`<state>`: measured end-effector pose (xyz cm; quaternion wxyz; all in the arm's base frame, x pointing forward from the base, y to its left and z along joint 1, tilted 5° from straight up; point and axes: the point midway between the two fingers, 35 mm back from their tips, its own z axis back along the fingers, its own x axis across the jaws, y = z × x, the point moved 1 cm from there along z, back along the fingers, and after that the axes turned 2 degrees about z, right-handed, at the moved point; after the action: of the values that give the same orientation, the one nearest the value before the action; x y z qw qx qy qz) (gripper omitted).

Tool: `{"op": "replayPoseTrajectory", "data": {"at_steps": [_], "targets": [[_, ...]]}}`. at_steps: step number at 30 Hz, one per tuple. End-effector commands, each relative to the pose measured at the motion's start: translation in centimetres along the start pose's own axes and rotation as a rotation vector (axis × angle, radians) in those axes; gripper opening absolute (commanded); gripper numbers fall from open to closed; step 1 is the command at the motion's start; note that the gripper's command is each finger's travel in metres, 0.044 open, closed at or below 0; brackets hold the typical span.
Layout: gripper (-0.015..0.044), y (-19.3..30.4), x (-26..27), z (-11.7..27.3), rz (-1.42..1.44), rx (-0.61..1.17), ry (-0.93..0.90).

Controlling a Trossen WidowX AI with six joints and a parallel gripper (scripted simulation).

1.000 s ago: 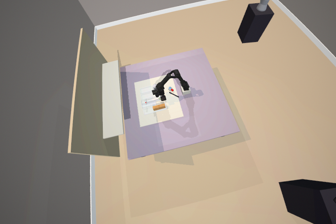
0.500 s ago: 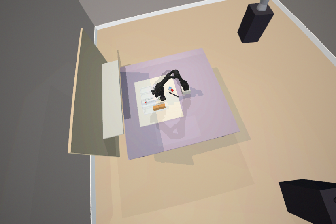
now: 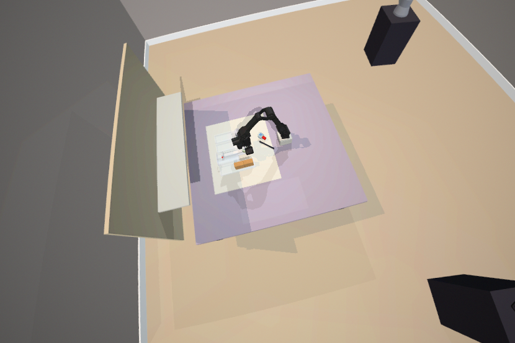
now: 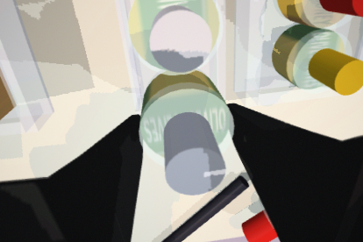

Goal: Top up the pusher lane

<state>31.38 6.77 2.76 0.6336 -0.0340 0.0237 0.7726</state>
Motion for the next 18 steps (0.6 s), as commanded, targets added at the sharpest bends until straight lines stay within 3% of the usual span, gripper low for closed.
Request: {"op": "replayPoseTrajectory", "data": {"at_steps": [1, 18], "targets": [[0.0, -1.21, -0.04, 0.56, 0.0, -0.039, 0.0], [0.0, -1.78, -0.07, 0.7, 0.0, -0.039, 0.0]]}}
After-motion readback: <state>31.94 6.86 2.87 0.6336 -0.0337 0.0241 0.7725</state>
